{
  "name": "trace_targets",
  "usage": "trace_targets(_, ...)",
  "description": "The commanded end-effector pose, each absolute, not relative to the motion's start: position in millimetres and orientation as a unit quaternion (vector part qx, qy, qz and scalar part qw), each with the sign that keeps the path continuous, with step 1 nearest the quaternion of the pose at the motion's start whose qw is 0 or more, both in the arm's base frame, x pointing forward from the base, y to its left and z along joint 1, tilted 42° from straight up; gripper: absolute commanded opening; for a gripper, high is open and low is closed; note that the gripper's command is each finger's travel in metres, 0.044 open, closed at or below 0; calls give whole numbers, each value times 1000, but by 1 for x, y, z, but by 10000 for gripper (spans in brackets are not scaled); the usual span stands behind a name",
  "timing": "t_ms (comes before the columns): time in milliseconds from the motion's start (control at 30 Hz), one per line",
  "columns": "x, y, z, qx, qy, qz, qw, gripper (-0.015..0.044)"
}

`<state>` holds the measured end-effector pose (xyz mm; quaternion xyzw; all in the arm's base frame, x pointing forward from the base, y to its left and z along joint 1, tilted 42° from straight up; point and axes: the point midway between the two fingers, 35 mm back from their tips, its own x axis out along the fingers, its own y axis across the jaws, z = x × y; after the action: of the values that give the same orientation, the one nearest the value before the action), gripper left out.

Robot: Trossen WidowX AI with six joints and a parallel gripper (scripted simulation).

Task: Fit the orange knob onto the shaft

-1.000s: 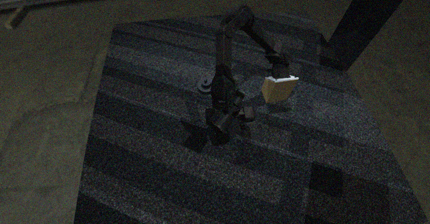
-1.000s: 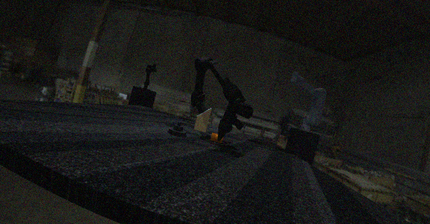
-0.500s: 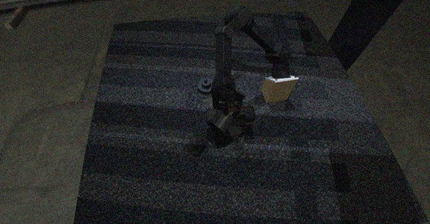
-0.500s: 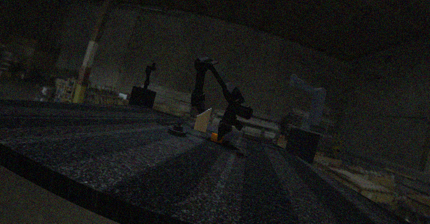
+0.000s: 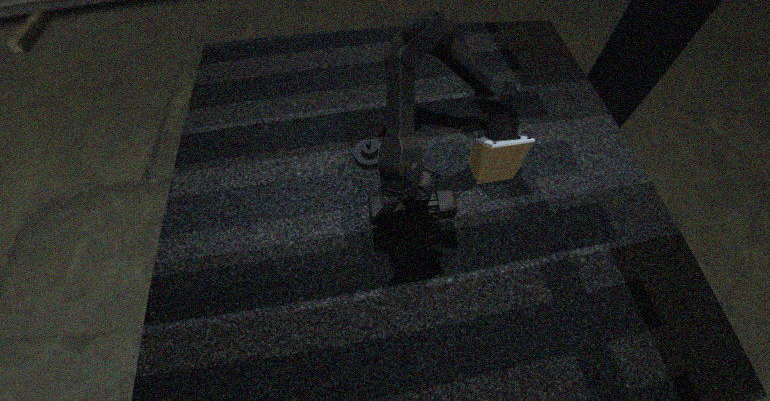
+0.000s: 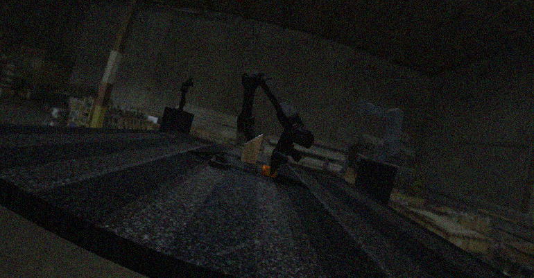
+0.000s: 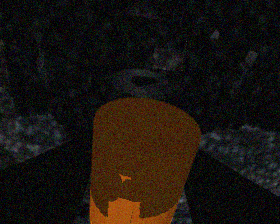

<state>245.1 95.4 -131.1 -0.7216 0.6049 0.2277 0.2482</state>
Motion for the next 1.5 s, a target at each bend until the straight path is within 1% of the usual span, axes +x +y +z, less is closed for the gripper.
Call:
trace_targets(0,245,95,-130,-720,602,235,252,181)
trace_targets(1467,245,71,-87,-578,466,489,459,181)
